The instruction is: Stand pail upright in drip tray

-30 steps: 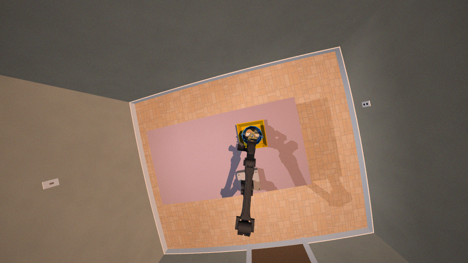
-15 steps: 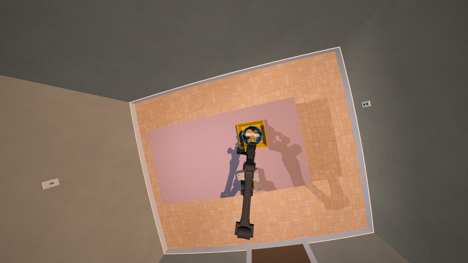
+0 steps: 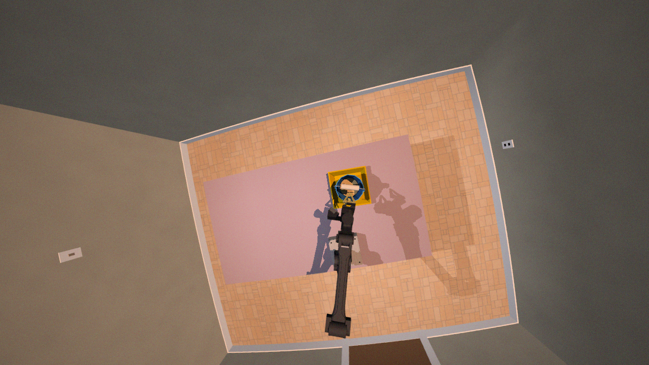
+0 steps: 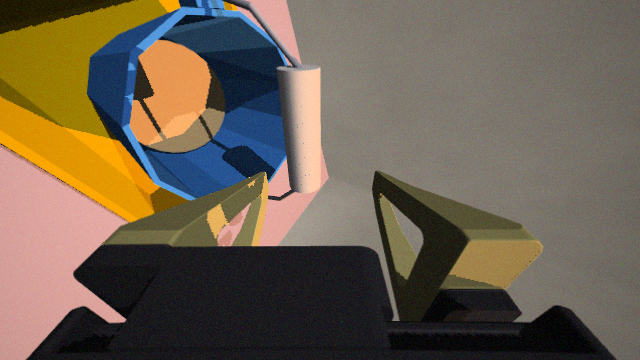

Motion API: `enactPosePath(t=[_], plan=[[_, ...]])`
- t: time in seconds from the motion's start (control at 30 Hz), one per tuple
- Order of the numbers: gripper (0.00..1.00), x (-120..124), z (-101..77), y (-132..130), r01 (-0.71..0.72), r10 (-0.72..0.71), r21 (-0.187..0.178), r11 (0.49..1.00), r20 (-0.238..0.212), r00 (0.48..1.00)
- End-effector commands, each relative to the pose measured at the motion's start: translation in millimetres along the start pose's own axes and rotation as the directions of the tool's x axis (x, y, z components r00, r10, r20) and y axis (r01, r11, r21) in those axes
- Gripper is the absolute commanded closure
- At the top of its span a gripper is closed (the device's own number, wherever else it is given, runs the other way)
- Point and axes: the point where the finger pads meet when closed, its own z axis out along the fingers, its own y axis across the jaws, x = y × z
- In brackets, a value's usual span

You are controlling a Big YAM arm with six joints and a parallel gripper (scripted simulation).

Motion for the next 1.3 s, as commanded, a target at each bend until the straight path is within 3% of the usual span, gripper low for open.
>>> enactPosePath(t=[0.0, 0.63, 0.67, 0.73, 0.77, 0.8, 0.83, 1.27], plan=[[0.30, -5, -13.3, 4, -0.006, 0.006, -0.003, 1.000, 0.008, 1.000], [0.30, -5, -58.3, 4, -0.009, 0.009, -0.005, 1.000, 0.008, 1.000], [0.30, -1, -60.0, -16, -0.007, 0.007, 0.032, 0.999, 0.002, 1.000], [0.30, -1, -60.0, -16, -0.007, 0.007, 0.032, 0.999, 0.002, 1.000], [0.30, -5, -55.8, 6, -0.009, 0.009, -0.013, 1.000, 0.008, 1.000], [0.30, -5, -53.7, 8, -0.008, 0.008, -0.020, 1.000, 0.007, 1.000], [0.30, -1, -60.0, -16, -0.007, 0.007, 0.032, 0.999, 0.002, 1.000], [0.30, -1, -60.0, -16, -0.007, 0.007, 0.032, 0.999, 0.002, 1.000]])
